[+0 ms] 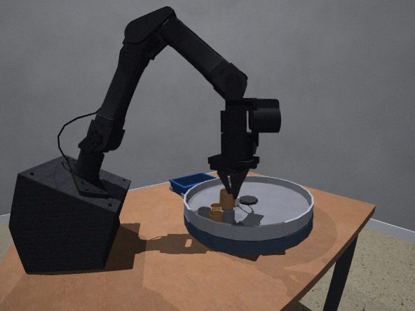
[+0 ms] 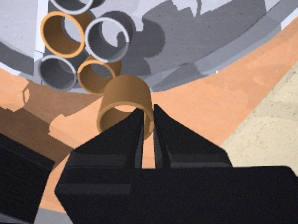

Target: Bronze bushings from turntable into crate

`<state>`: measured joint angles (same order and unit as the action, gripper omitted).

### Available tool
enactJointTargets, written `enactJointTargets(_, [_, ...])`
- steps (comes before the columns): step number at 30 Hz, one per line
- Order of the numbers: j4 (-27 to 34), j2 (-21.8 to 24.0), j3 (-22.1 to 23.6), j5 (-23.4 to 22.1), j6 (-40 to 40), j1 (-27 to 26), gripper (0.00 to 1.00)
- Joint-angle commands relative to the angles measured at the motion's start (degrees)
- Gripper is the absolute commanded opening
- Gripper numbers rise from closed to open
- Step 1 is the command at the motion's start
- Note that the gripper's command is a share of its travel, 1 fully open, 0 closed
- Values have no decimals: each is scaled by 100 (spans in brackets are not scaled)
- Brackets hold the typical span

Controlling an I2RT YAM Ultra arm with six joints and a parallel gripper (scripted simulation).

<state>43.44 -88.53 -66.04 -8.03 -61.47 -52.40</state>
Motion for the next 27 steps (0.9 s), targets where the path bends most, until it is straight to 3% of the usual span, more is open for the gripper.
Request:
enactJointTargets(1, [74,178,-200,-86,-55,-57,0])
enactJointTargets(21, [-13,229,-149,22,129,153,0])
enactJointTargets(27, [-72,268,137,108,255,295,0])
